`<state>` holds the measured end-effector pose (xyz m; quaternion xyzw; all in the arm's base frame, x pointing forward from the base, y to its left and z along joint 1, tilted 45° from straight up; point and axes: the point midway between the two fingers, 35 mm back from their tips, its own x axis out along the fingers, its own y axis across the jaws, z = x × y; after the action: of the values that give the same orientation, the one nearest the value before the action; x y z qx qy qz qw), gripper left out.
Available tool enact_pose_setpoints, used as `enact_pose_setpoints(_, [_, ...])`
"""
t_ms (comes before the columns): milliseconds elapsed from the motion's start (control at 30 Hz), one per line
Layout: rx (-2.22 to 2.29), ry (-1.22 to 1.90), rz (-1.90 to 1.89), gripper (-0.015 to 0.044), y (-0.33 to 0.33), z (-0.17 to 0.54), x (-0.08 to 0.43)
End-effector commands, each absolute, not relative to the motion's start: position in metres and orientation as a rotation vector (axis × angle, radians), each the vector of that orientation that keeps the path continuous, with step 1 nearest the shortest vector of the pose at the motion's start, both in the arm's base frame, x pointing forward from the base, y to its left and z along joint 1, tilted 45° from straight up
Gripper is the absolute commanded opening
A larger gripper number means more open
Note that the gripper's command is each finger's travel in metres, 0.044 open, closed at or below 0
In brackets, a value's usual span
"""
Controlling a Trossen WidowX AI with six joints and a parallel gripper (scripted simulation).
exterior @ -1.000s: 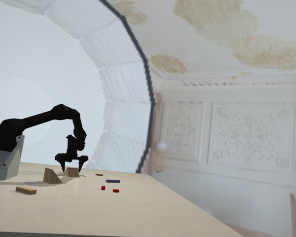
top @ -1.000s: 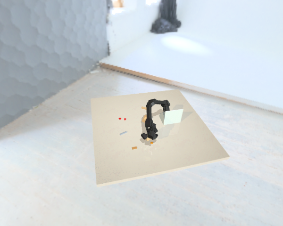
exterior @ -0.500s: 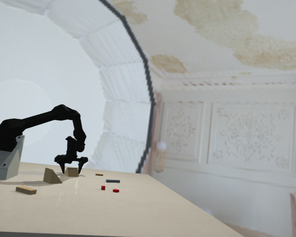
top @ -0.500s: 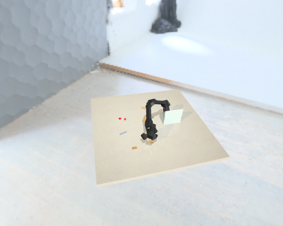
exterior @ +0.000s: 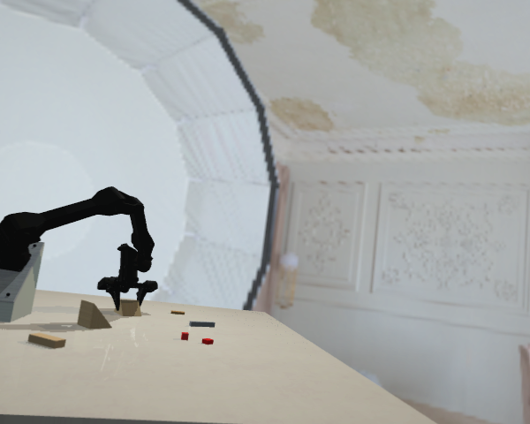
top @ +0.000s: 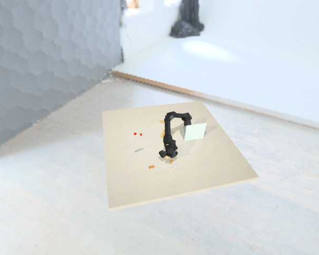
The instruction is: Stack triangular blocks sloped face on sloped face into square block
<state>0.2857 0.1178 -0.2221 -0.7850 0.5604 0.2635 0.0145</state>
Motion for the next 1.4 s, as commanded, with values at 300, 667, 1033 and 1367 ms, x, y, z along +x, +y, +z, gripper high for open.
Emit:
enact_pose_setpoints(300, [-2.442,1.741,0.826,0.0,0.146,-0.196,0.286])
enact_pose_setpoints(667, [-2.441,1.741,0.827,0.0,0.18,-0.159,0.281])
enact_pose_setpoints(1033, [-2.463,1.743,0.881,0.0,0.184,-0.147,0.283])
enact_pose_setpoints(1367, [-2.541,1.774,1.291,0.0,0.169,-0.111,0.295])
